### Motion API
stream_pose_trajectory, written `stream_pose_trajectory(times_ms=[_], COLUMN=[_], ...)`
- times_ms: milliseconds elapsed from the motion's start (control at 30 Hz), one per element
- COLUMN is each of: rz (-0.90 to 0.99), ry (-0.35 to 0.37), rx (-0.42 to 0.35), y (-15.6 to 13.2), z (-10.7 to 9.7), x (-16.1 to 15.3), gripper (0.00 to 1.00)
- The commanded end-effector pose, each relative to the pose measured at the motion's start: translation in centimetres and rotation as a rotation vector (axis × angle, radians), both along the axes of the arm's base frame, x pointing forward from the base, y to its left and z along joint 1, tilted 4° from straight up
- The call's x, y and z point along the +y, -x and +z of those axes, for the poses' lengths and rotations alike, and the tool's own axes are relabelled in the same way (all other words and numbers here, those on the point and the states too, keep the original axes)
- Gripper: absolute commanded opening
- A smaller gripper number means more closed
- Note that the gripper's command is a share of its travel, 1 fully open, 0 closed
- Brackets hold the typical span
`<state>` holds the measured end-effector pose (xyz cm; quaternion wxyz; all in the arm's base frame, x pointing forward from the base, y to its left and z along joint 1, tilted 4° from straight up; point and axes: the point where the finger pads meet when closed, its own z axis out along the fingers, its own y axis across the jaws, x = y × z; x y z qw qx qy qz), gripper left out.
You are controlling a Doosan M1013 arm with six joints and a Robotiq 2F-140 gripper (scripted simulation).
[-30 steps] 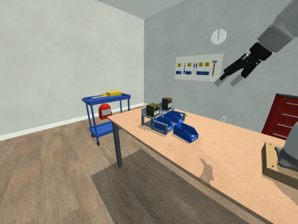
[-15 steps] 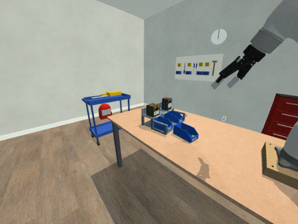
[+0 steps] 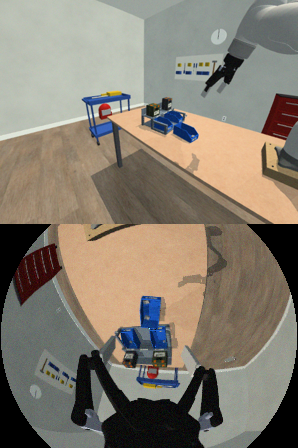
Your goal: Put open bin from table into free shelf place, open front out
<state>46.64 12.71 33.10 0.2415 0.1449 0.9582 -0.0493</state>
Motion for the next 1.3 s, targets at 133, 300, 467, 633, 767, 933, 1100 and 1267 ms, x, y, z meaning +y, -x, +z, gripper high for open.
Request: stream_pose_trajectory(times_ms=[133, 300, 467, 633, 767, 933, 1100, 1267], rz=[0.038, 0.064, 0.079, 0.102, 0.118, 0.128, 0.14, 0.147], ry=[-0.017, -0.044, -0.064, -0.103, -0.134, -0.154, -0.182, -0.199], rx=[0.139, 0.225, 0.271, 0.335, 0.375, 0.397, 0.423, 0.436], y=[-4.1, -6.9, -8.6, -11.3, -13.1, -14.2, -15.6, -16.4], z=[-3.9, -6.8, -8.6, -11.4, -13.4, -14.7, -16.4, -17.4], x=[0.5, 0.5, 0.4, 0.1, -0.3, -0.6, -1.0, -1.3], gripper=[1.0, 1.0, 1.0, 1.0, 1.0, 1.0, 1.0, 1.0])
